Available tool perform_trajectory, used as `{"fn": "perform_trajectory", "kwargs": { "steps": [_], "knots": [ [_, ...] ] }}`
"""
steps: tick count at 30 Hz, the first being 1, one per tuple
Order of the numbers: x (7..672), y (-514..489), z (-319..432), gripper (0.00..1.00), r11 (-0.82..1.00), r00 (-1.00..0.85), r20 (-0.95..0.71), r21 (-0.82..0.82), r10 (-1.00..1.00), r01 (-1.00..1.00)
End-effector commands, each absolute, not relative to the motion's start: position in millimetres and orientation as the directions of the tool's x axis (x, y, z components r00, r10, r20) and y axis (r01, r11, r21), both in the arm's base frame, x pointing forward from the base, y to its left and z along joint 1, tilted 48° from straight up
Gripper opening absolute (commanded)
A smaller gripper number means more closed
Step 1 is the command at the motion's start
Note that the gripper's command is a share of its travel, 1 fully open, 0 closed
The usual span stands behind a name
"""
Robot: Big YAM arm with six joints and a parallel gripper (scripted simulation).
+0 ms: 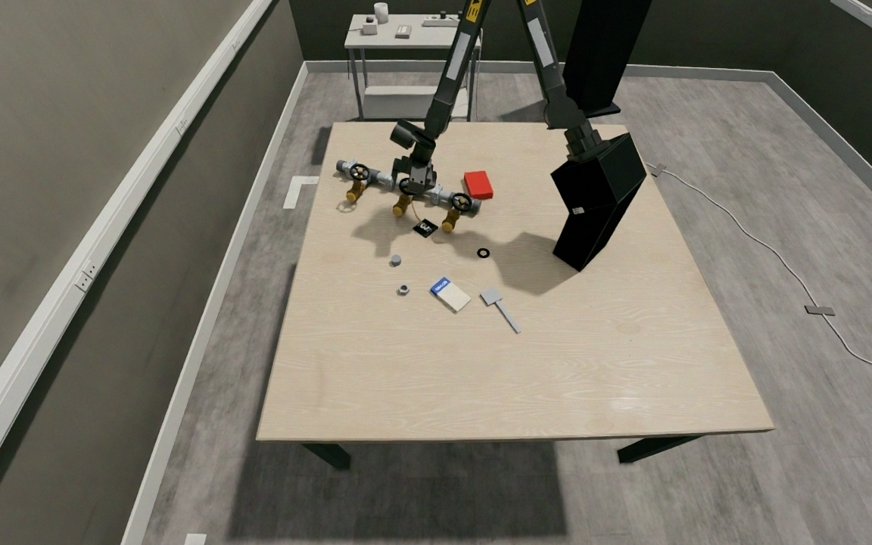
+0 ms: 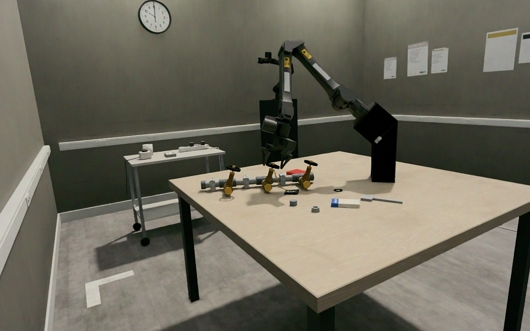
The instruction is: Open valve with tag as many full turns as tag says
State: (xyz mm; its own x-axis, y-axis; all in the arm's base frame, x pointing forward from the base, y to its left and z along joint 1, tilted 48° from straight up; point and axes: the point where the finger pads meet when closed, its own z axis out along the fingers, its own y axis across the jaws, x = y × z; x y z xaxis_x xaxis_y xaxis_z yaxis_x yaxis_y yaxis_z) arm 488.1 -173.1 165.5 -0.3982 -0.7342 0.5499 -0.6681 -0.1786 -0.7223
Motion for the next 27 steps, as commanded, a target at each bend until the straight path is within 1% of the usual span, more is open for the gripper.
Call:
{"fn": "perform_trajectory", "kwargs": {
  "steps": [1, 22, 27],
  "knots": [
    [488.4, -173.8, 167.9, 1.0, -0.201, -0.386, 0.567, -0.714, -0.728, -0.67],
    [488.5, -173.8, 168.1, 1.0, -0.198, -0.388, 0.564, -0.716, -0.729, -0.669],
    [488.5, -173.8, 168.1, 1.0, -0.167, -0.416, 0.534, -0.739, -0.736, -0.652]
  ]
}}
